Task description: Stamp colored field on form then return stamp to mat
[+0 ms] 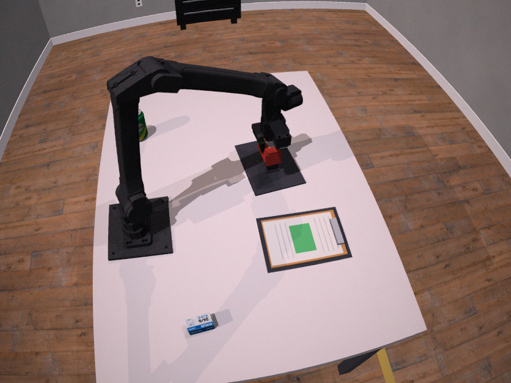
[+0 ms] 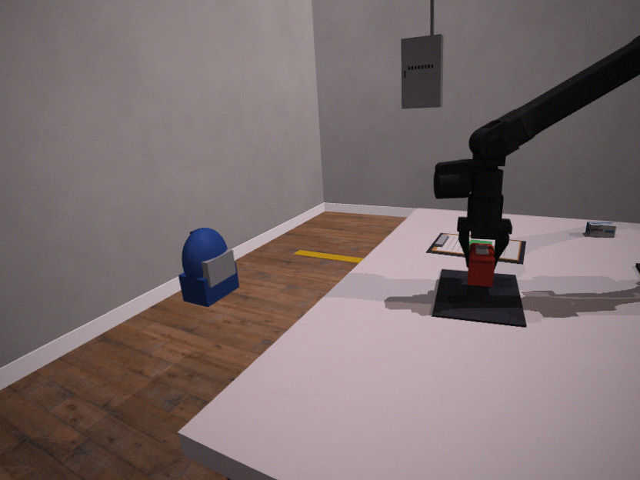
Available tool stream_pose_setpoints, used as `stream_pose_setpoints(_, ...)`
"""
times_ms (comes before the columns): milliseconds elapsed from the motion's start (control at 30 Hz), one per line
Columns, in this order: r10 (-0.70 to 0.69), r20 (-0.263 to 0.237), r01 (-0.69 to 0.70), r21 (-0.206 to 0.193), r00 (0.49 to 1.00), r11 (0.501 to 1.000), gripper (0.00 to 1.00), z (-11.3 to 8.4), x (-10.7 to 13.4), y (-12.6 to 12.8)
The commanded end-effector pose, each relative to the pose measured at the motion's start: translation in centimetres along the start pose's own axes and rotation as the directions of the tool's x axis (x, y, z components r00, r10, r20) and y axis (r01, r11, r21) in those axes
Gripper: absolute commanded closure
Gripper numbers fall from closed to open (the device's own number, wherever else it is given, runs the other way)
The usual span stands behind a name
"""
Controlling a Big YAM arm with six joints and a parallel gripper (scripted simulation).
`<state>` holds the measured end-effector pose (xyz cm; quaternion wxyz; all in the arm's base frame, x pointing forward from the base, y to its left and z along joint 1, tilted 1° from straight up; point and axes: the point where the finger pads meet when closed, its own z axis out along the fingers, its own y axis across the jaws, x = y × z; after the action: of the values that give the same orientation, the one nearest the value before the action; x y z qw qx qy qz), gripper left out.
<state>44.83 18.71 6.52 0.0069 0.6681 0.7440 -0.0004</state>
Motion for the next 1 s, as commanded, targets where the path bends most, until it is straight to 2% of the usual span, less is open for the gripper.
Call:
stream_pose_setpoints(0, 0.004, -0.019, -0.006, -0.069, 1.000, 0.998, 0.70, -3.5, 0.2, 2.2)
stream_pose_setpoints(267, 0.004, -0.019, -0.006, -0.070, 1.000, 0.998, 0.70, -6.9, 0.3, 2.0)
stream_pose_setpoints(333, 0.004, -0.008, -0.005, -0.032, 1.000, 0.999, 0.70, -5.2, 0.4, 1.9)
stream_pose_setpoints(400, 0.004, -0.008, -0.005, -0.032, 1.000, 0.999, 0.70, -5.2, 0.4, 1.9)
stream_pose_setpoints(467, 0.004, 0.005, -0.004, 0.011, 1.000, 1.000, 0.70, -3.6, -0.1, 0.3)
stream_pose_setpoints(567, 0.004, 0.005, -0.004, 0.010, 1.000, 1.000, 0.70, -3.7, -0.1, 0.2)
stream_pose_setpoints(600, 0.004, -0.005, -0.004, -0.023, 1.000, 1.000, 0.70, -5.2, -0.1, 0.3)
stream_pose_setpoints(667, 0.005, -0.009, -0.006, -0.036, 1.000, 0.999, 0.70, -5.7, -0.2, 0.7)
stream_pose_setpoints(733, 0.005, -0.005, -0.006, -0.026, 1.000, 1.000, 0.70, -5.2, -1.2, 1.1)
stream_pose_setpoints(800, 0.017, -0.005, -0.017, -0.025, 1.000, 1.000, 0.70, -5.2, -3.5, 1.8)
stream_pose_setpoints(900, 0.048, -0.006, -0.049, -0.044, 0.999, 0.998, 0.70, -6.0, -10.1, 3.2)
stream_pose_setpoints(933, 0.048, -0.005, -0.049, -0.036, 0.999, 0.998, 0.70, -5.6, -10.1, 3.2)
stream_pose_setpoints(967, 0.062, -0.004, -0.062, -0.040, 0.998, 0.997, 0.70, -5.8, -12.9, 3.5)
